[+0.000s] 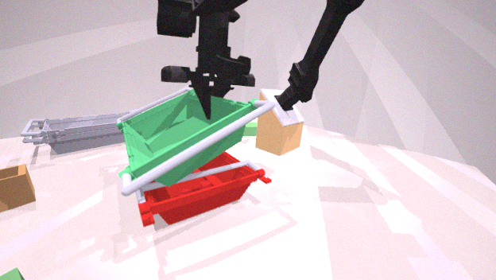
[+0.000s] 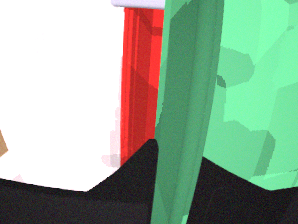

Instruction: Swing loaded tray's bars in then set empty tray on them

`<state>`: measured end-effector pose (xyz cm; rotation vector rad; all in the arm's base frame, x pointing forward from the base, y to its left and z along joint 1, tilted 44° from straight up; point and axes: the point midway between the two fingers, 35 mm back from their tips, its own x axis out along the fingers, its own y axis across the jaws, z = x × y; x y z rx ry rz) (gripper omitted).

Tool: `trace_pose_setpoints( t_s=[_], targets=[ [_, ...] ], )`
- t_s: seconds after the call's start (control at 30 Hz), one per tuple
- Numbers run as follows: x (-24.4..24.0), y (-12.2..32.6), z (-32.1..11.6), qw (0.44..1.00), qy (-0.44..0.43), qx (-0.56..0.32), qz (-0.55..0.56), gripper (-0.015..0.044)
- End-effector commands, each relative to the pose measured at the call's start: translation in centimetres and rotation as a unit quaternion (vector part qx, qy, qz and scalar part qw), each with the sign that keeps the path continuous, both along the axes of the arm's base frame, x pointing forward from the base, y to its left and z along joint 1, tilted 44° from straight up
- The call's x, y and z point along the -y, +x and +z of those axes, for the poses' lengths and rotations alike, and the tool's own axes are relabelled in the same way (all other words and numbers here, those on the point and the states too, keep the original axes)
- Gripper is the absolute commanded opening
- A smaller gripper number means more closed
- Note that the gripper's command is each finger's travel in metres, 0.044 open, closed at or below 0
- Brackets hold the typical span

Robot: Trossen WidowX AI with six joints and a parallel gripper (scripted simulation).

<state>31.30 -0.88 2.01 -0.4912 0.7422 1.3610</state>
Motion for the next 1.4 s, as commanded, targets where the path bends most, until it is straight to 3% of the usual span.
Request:
trace_pose_setpoints(
  t_s=[0.0, 1.37],
  targets=[
    [-0.5, -0.3, -0.2, 1.0, 0.003, -0.002, 0.003, 0.0],
    [-2.3, -1.3, -1.8, 1.0, 0.003, -0.003, 0.003, 0.0]
  ],
)
